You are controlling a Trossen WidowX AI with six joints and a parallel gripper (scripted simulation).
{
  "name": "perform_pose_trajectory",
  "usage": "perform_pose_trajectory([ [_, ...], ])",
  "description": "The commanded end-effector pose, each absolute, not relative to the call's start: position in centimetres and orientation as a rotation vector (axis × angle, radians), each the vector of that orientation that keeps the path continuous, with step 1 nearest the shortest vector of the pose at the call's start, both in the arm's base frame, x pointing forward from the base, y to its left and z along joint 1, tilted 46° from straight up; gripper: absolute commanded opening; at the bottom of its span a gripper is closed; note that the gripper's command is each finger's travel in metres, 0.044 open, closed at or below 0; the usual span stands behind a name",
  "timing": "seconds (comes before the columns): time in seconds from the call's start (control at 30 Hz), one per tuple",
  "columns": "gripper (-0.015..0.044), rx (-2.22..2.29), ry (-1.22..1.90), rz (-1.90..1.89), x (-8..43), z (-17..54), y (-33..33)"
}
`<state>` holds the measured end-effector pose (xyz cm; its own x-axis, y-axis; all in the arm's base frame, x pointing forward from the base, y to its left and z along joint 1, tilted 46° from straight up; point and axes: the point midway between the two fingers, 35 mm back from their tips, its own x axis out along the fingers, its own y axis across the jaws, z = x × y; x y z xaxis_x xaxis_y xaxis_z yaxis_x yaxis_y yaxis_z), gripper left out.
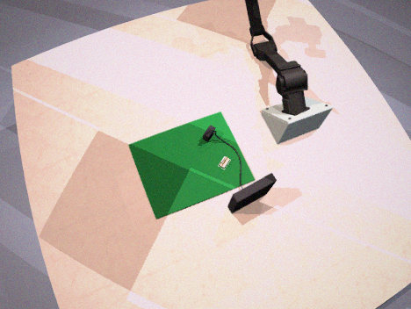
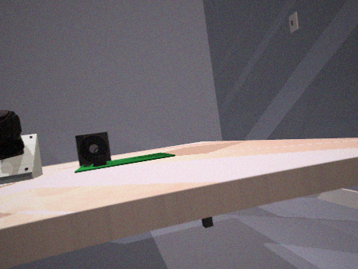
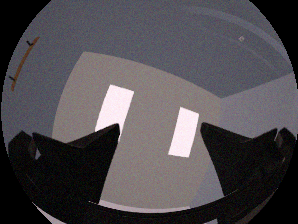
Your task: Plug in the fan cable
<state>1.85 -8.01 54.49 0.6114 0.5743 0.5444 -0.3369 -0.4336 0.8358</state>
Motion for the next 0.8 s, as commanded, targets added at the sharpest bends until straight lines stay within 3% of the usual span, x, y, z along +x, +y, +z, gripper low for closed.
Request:
perform_pose_trajectory([
  [0.0, 0.0426, 1.74, 0.195, 1.036, 1.8, 54.5, -8.0],
  [0.27, 0.044, 1.627, 0.213, 0.93, 3.2, 54.1, -4.5],
  [0.77, 0.044, 0.872, 0.426, 0.265, 16.8, 44.3, 9.9],
])
